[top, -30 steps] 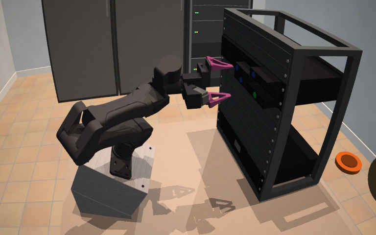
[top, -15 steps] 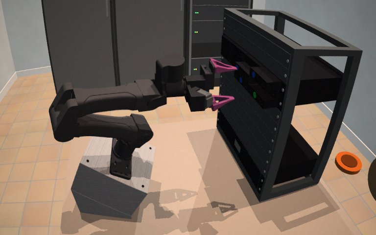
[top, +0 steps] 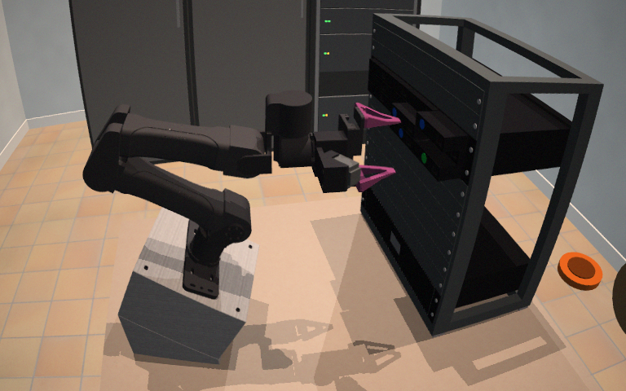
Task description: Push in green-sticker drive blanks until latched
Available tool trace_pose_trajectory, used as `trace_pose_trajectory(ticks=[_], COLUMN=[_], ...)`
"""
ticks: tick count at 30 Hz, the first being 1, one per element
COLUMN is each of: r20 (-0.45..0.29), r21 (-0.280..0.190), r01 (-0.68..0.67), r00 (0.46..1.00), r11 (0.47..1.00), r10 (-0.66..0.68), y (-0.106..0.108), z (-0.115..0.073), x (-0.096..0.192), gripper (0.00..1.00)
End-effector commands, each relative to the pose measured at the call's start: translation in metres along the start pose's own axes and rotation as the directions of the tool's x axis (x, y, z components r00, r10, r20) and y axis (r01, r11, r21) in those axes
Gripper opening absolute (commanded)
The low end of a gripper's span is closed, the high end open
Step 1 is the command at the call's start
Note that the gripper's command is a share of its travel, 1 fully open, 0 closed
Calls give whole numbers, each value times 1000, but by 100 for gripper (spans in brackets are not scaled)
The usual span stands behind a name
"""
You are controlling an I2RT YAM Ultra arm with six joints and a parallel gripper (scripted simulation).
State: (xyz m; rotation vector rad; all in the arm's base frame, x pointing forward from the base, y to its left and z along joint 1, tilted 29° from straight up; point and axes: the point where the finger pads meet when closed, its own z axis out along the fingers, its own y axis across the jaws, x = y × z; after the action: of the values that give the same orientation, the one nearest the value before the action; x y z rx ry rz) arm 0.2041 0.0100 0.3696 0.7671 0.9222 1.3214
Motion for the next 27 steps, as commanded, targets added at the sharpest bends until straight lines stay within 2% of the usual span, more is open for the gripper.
trace_pose_trajectory(ticks=[1,2,21,27], r20=[-88,-88,-89,-90], r21=[-31,-23,-27,-42], r01=[-28,-29,-26,-22], r00=[996,996,996,996], r11=[999,999,999,999], r10=[25,27,24,18], y=[14,10,13,17], z=[2,2,4,2], x=[9,8,0,1], gripper=[100,100,100,100])
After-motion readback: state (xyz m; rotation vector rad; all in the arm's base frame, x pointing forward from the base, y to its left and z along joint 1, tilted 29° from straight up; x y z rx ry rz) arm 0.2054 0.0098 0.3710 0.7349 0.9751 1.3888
